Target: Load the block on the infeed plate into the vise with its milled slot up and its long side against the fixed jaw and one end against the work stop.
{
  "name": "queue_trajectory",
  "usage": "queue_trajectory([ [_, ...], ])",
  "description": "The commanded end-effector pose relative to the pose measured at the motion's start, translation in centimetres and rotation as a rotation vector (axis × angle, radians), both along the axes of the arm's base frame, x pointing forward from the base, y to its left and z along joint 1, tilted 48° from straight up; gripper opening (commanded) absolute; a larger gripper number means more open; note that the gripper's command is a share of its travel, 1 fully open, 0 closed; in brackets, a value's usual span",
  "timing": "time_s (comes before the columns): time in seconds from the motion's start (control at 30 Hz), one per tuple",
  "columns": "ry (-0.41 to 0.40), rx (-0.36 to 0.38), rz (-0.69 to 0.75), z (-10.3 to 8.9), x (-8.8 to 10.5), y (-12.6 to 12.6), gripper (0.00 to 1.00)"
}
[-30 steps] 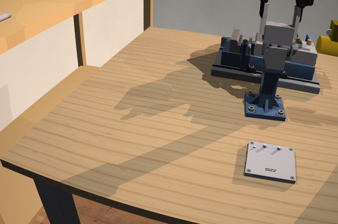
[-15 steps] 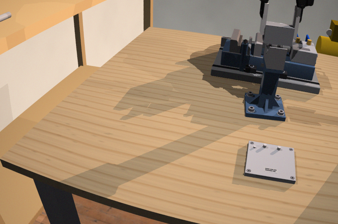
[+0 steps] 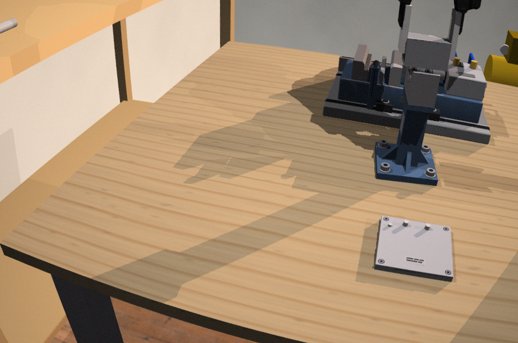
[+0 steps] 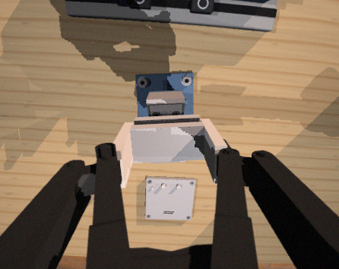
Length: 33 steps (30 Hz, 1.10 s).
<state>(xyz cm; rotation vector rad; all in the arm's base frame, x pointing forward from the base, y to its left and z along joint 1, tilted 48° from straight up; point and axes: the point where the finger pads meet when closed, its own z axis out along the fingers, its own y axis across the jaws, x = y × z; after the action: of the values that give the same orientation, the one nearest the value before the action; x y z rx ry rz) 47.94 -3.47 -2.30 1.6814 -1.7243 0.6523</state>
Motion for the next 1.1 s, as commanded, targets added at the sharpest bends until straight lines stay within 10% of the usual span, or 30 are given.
queue_trajectory([
  [0.0, -0.008, -0.002, 0.0, 0.13, 0.25, 0.1, 0.0],
  [1.07, -0.007, -0.017, 0.001, 0.0, 0.16, 0.1, 0.0],
])
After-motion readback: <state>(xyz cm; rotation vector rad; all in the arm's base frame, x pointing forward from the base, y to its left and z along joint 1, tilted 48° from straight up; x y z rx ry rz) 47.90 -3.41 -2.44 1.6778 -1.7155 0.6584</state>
